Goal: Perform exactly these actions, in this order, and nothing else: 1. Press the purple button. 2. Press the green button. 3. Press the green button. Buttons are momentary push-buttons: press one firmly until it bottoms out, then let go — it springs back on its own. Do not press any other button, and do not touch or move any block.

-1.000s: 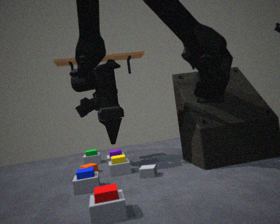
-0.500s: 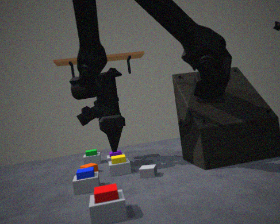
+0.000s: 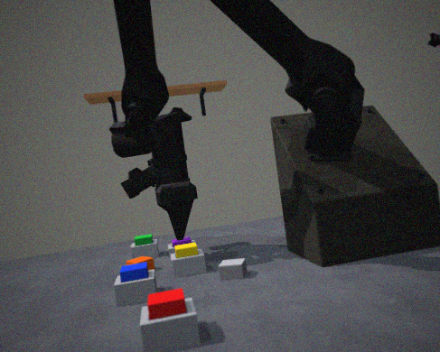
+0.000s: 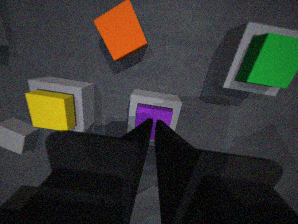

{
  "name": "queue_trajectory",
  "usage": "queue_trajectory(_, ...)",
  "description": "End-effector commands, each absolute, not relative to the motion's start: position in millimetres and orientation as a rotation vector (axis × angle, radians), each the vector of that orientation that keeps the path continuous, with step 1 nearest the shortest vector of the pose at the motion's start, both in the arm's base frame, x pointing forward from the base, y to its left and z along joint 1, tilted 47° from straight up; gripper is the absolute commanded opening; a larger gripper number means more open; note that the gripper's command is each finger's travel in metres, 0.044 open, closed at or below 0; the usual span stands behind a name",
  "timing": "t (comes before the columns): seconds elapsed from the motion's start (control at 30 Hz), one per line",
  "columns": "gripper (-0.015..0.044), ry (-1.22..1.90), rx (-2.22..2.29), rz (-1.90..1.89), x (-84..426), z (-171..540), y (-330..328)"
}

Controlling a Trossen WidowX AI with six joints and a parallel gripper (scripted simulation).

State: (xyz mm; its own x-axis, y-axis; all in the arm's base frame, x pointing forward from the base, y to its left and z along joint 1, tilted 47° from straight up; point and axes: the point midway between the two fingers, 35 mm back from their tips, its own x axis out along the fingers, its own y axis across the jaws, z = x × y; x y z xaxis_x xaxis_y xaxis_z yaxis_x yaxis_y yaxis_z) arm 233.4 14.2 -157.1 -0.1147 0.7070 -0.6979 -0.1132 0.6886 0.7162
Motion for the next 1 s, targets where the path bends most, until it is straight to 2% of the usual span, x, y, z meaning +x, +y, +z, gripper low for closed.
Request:
queue_trajectory(0.0,0.002,1.544,0.515,0.749,231.8,-157.7,15.7)
queue_trajectory(0.43,0.002,1.544,0.513,0.747,236.7,-133.1,-10.6)
queue_trajectory(0.57,0.002,1.545,0.511,0.744,243.4,-95.1,-50.4)
queue_trajectory(0.73,0.002,1.545,0.511,0.744,244.7,-93.2,-53.6)
queue_trajectory(0.97,0.002,1.542,0.507,0.743,291.7,-123.4,-81.3)
